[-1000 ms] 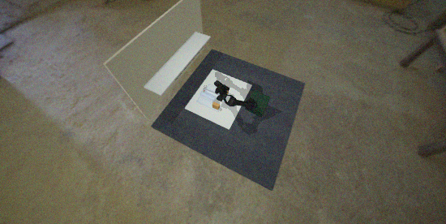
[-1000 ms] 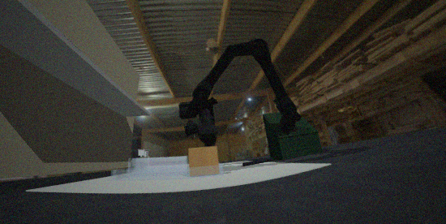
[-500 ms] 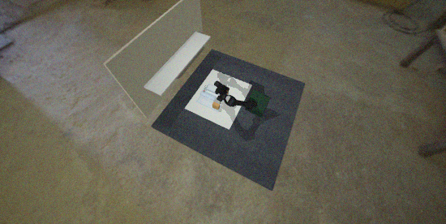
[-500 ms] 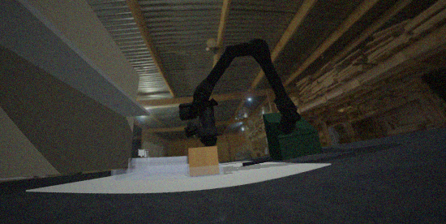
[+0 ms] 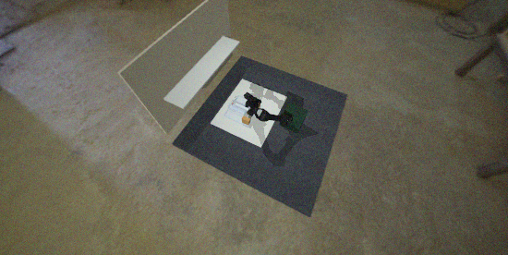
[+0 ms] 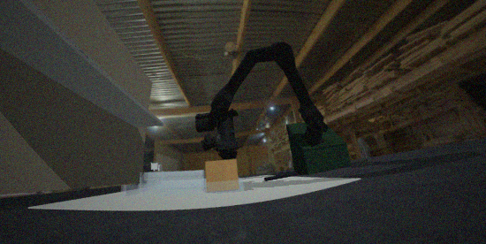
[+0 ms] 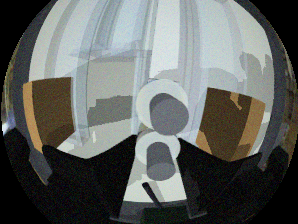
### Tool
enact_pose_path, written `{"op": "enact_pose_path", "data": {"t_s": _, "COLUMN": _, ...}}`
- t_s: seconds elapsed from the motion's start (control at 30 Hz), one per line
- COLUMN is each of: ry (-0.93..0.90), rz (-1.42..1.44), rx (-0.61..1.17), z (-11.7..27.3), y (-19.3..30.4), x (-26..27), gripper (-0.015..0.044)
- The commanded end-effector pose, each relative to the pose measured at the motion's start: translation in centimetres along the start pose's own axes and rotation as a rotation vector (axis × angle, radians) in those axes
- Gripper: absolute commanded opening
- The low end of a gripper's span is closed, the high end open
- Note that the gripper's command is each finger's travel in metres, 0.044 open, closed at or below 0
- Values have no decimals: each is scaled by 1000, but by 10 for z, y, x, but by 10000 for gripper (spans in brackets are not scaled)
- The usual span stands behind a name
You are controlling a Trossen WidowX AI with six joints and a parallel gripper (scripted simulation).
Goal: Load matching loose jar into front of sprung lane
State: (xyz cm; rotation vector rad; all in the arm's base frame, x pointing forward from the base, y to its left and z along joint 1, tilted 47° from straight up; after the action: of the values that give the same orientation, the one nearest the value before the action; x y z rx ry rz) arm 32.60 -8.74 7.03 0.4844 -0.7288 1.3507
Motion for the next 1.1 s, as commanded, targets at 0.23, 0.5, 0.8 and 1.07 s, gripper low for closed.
{"op": "enact_pose_path", "data": {"t_s": 0.23, "ry": -7, "rz": 6, "rx": -11, "z": -1, "y": 0, "x": 1, "gripper": 0}}
{"op": "enact_pose_path", "data": {"t_s": 0.5, "ry": -7, "rz": 6, "rx": -11, "z": -1, "y": 1, "x": 1, "gripper": 0}}
{"op": "enact_pose_path", "data": {"t_s": 0.8, "ry": -7, "rz": 6, "rx": -11, "z": -1, "y": 2, "x": 1, "gripper": 0}}
{"op": "enact_pose_path", "data": {"t_s": 1.07, "ry": -7, "rz": 6, "rx": -11, "z": -1, "y": 4, "x": 1, "gripper": 0}}
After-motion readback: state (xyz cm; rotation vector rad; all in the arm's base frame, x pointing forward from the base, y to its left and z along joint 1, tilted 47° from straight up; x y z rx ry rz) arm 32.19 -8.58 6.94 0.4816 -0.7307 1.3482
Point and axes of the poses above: the point midway between the two fingers, 35 mm back from their tips, its own z axis back along the fingers, its own x axis across the jaws, y = z × x, the point moved 10 cm from there along z, back along the fingers, and after that the axes turned 5 degrees about z, right-handed, at the moved point
